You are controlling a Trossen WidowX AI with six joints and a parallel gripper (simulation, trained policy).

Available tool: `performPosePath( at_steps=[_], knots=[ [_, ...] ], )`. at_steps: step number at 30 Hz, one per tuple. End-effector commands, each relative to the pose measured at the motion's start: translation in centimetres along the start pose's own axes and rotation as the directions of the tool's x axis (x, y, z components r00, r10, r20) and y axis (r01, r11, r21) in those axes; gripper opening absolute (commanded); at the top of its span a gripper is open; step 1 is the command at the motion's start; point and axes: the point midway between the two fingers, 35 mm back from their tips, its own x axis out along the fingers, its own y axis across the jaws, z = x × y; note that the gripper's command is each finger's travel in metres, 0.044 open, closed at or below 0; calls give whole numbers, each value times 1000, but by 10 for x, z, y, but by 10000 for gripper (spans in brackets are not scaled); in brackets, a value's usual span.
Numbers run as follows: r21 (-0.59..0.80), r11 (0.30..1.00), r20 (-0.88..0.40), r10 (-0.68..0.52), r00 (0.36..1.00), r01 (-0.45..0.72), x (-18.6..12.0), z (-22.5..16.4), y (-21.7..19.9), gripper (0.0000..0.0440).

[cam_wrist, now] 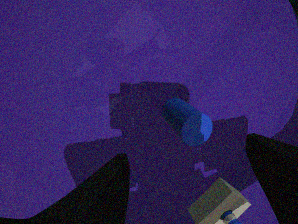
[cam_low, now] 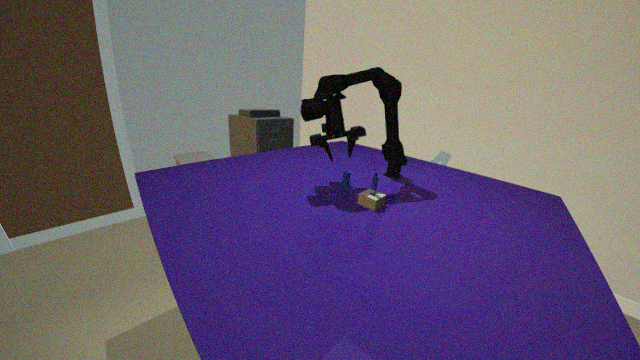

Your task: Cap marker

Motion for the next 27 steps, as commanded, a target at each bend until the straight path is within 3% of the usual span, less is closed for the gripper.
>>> performPosePath(
  at_steps=[1,27],
  knots=[
    [-10,1000,23,-6,1000,6,8,-1,-2,302],
    [-148,988,84,-41,996,53,70,-10,-10,254]
  ],
)
